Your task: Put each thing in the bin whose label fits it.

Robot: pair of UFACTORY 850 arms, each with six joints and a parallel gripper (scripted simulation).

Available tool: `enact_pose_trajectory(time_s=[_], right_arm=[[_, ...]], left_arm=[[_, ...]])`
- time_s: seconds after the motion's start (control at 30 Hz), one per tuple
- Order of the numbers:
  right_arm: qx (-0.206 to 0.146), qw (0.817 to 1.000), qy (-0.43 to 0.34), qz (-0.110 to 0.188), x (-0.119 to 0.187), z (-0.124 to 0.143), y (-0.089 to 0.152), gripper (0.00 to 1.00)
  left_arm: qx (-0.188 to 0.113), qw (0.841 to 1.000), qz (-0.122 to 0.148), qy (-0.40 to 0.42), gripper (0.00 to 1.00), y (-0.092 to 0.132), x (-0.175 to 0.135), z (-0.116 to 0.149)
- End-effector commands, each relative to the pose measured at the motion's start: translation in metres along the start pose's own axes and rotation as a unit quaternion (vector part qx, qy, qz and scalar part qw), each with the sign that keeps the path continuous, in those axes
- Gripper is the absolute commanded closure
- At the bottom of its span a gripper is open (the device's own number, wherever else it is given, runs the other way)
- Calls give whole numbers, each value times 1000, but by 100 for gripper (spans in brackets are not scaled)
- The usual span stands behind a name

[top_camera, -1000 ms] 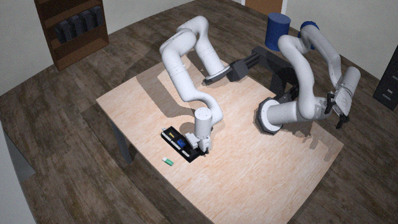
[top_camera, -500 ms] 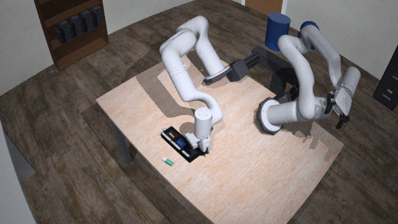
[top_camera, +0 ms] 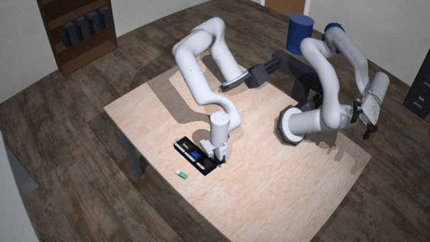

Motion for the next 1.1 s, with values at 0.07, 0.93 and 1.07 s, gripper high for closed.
enact_pose_trajectory(time_s=[0.07,0.93,1.07], right_arm=[[0,1000,0,-1,0,0,19,89],[0,999,50,-1,4,-11,39,89],[1,994,107,-1,13,-34,39,89]], left_arm=[[0,1000,0,0,0,0,0,1],[0,1000,0,0,0,0,0,1],[0,1000,0,0,0,0,0,1]])
Point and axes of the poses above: on each arm, the point where the finger pads meet when closed, its own y axis back along the fingers, its own x axis across the jaws, z = x × y, the point moved 9 cm from there along y, back along the fingers, and after that the axes turned 5 degrees about -y, right-handed, at the moved point
